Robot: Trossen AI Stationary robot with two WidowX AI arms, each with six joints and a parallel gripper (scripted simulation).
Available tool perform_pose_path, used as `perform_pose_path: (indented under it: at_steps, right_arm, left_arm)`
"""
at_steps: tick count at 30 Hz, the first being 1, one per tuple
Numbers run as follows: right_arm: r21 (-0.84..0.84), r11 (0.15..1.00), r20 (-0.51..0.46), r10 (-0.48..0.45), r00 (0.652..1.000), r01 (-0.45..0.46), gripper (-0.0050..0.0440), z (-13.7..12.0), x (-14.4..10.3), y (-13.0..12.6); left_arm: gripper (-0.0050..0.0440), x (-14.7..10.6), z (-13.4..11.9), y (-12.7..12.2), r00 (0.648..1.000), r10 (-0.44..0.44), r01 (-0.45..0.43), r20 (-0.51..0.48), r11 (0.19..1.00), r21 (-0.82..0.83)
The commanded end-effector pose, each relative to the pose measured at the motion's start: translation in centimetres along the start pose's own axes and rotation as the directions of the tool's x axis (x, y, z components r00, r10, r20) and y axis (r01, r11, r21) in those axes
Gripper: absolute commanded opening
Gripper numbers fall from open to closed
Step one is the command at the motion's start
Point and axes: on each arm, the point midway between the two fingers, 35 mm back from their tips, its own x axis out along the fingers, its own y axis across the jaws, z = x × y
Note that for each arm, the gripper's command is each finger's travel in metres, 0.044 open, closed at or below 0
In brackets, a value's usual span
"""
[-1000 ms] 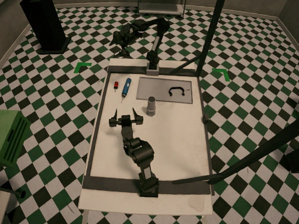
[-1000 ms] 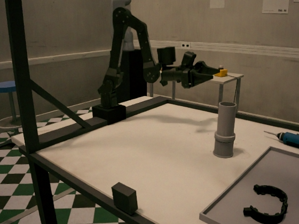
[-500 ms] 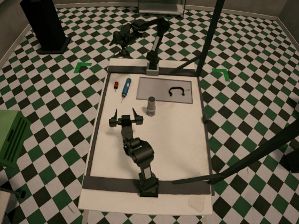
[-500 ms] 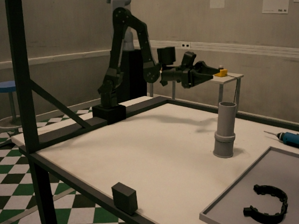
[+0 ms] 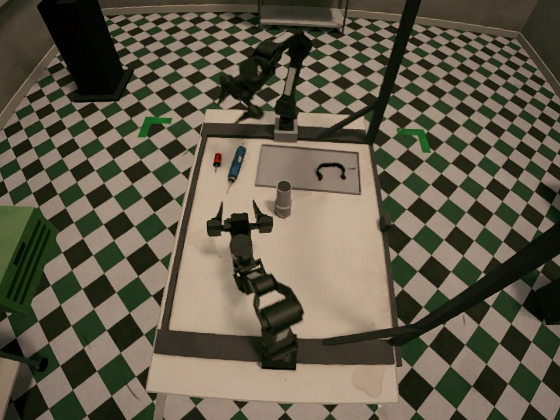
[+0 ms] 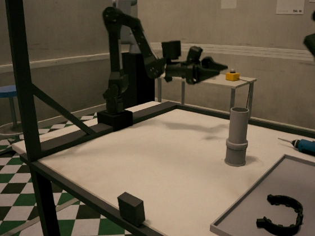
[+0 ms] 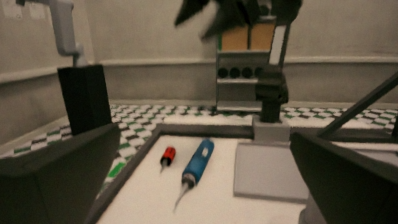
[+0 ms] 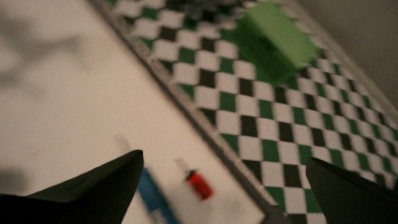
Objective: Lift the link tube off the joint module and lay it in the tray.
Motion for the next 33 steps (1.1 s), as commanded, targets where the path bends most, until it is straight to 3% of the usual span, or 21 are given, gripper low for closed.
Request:
perform_pose_path:
  at_steps: [1, 5, 13, 18, 19, 21, 28, 33]
  right_arm:
    - [-0.045, 0.995, -0.013, 0.086, 0.996, -0.087, 0.044, 0.6, -0.6, 3.2]
    - [-0.168, 0.951, -0.089, 0.248, 0.965, -0.259, 0.044, 0.2, -0.8, 9.4]
    - [-0.29, 0.84, -0.198, 0.417, 0.887, -0.459, 0.044, 0.1, -0.8, 16.9]
    - [-0.309, 0.811, -0.223, 0.445, 0.867, -0.496, 0.044, 0.0, -0.9, 18.3]
    - [-0.314, 0.805, -0.229, 0.451, 0.863, -0.504, 0.044, -0.1, -0.9, 18.7]
    - [-0.322, 0.791, -0.241, 0.463, 0.853, -0.52, 0.044, -0.1, -0.9, 19.3]
    - [-0.356, 0.722, -0.293, 0.516, 0.805, -0.593, 0.044, -0.2, -0.9, 22.4]
    - [-0.366, 0.698, -0.311, 0.531, 0.788, -0.615, 0.044, -0.3, -0.9, 23.5]
  left_arm:
    - [0.044, -0.3, 2.8, -0.3, 1.0, 0.001, -0.001, 0.028, 1.0, 0.024]
    - [0.044, -1.1, 5.7, -0.9, 0.999, -0.007, 0.005, 0.047, 0.999, 0.038]
    - [0.044, -2.4, 11.1, -2.0, 0.995, -0.019, 0.014, 0.093, 0.998, 0.057]
    - [0.044, -2.7, 11.6, -2.4, 0.998, -0.024, 0.021, 0.066, 0.999, 0.051]
    - [0.044, -2.8, 10.5, -2.5, 1.0, -0.029, 0.029, 0.006, 0.999, 0.036]
    - [0.044, -3.0, 10.4, -2.7, 0.999, -0.033, 0.034, -0.025, 0.999, 0.028]
    - [0.044, -4.0, 14.4, -4.0, 0.998, -0.051, 0.052, -0.042, 0.999, 0.016]
    - [0.044, -4.7, 14.6, -4.6, 0.991, -0.065, 0.065, -0.114, 0.998, -0.001]
